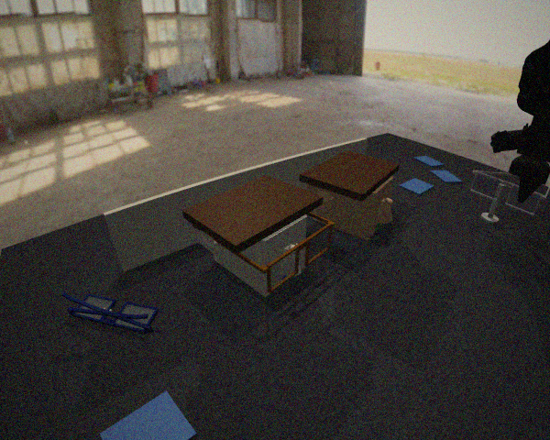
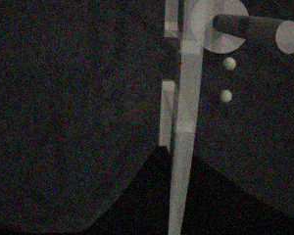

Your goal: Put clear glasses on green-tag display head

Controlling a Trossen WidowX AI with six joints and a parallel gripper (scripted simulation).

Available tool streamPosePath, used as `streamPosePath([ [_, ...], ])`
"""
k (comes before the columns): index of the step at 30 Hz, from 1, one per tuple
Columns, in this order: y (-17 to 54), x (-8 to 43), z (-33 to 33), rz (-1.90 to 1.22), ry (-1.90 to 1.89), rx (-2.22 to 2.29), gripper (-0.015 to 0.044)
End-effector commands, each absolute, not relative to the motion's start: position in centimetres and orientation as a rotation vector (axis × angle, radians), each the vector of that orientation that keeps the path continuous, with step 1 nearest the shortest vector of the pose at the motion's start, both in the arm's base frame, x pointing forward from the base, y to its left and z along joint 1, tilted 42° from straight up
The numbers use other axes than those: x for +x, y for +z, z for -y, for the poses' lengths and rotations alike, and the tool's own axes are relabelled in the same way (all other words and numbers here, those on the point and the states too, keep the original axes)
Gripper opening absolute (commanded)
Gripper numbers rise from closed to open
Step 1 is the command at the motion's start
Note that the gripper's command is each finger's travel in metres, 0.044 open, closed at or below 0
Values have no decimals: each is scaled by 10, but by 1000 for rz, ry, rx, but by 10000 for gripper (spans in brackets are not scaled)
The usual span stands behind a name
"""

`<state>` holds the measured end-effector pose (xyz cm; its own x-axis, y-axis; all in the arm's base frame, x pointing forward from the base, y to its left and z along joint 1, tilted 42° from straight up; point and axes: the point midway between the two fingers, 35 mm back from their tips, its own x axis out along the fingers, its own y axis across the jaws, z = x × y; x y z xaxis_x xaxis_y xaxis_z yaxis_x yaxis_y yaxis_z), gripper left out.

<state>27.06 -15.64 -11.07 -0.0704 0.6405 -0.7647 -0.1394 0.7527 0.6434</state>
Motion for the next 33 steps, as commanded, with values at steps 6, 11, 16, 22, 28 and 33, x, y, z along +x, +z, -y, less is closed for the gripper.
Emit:
streamPosePath([
  [6, -125, 268, 142, -1514, 674, 433, 0],
  [11, -123, 265, 141, -1514, 674, 434, 0],
  [16, -121, 261, 139, -1514, 674, 434, 0],
  [22, -120, 259, 138, -1514, 674, 434, 0],
  [28, -119, 257, 136, -1514, 674, 434, 0],
  [33, -118, 255, 135, -1514, 674, 434, 0],
])
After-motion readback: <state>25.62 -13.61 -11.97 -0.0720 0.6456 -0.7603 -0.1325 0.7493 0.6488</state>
